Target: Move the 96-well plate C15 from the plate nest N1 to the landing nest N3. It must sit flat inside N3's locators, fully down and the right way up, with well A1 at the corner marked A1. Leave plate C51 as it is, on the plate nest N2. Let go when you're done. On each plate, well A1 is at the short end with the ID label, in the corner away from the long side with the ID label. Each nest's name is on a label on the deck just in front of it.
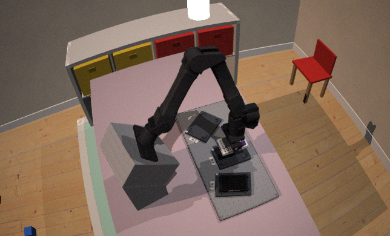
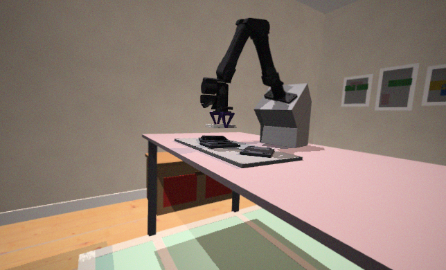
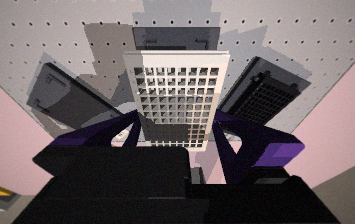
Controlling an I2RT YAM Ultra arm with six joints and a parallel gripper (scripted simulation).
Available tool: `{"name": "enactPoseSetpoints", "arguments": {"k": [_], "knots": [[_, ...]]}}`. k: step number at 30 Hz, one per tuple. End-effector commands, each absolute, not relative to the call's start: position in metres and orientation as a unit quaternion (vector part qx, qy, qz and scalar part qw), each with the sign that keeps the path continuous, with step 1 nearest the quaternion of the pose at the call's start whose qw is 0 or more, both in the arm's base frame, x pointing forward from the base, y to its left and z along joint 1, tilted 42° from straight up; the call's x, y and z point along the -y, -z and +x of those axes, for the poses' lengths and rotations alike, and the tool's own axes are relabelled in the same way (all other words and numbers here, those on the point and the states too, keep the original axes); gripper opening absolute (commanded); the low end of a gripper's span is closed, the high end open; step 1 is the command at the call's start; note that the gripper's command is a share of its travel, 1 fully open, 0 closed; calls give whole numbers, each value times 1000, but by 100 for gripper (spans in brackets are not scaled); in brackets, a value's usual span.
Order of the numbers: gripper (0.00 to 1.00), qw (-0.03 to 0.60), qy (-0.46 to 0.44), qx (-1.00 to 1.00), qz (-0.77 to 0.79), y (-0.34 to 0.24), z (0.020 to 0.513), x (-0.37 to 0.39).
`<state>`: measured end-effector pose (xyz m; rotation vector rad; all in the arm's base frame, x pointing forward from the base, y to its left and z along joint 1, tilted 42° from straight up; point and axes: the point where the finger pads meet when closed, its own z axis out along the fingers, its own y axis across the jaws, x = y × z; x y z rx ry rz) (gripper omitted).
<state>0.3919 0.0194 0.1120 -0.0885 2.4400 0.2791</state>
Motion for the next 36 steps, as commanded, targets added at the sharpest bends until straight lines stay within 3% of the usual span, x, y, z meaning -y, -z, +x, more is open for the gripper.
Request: {"name": "enactPoseSetpoints", "arguments": {"k": [1,36], "knots": [[0,359,-104,-927,-36,-132,396,-19],[0,352,-105,-930,-34,-99,426,-27]]}}
